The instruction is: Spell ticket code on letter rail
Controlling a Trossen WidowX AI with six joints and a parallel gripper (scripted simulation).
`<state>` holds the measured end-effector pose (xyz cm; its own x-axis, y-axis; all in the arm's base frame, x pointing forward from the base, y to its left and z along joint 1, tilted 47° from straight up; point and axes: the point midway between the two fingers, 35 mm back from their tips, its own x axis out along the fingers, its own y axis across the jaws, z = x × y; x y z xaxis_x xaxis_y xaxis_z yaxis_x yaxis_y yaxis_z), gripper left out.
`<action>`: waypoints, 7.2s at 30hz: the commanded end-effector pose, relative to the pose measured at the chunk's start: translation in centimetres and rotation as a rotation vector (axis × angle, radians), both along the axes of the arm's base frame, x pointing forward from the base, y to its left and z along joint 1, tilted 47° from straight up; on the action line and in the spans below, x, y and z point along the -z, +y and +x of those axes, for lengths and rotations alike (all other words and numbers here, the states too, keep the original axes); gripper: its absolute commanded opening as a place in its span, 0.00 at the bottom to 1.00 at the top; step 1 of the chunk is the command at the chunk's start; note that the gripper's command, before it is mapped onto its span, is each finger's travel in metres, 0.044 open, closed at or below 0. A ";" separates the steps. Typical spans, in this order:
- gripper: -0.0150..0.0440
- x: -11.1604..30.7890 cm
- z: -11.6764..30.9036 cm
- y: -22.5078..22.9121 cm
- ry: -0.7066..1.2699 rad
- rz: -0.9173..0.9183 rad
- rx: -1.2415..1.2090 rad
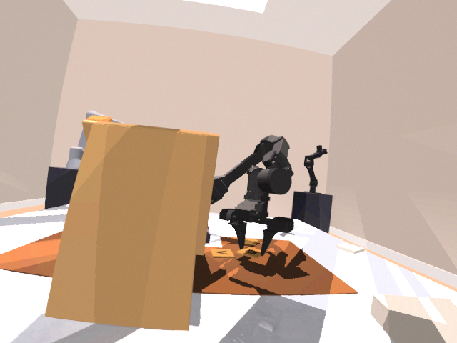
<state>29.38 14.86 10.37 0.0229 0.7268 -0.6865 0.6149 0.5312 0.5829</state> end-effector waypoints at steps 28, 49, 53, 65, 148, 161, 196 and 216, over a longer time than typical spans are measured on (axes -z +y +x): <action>0.25 -5.7 3.1 -10.0 -0.970 -0.280 0.200; 0.25 -6.0 3.0 -11.1 -1.044 -0.316 0.222; 0.25 -5.9 3.1 -11.2 -1.044 -0.316 0.222; 0.25 -5.4 3.0 -11.6 -1.044 -0.317 0.222; 0.25 -2.4 3.0 -14.5 -1.044 -0.319 0.221; 0.25 -1.9 3.0 -15.0 -1.044 -0.319 0.220; 0.25 -0.6 3.0 -16.2 -1.044 -0.320 0.220; 0.25 0.1 3.0 -16.9 -1.044 -0.320 0.220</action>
<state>32.35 -1.93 10.50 0.8066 0.4265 -0.4093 0.0050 0.6875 0.7262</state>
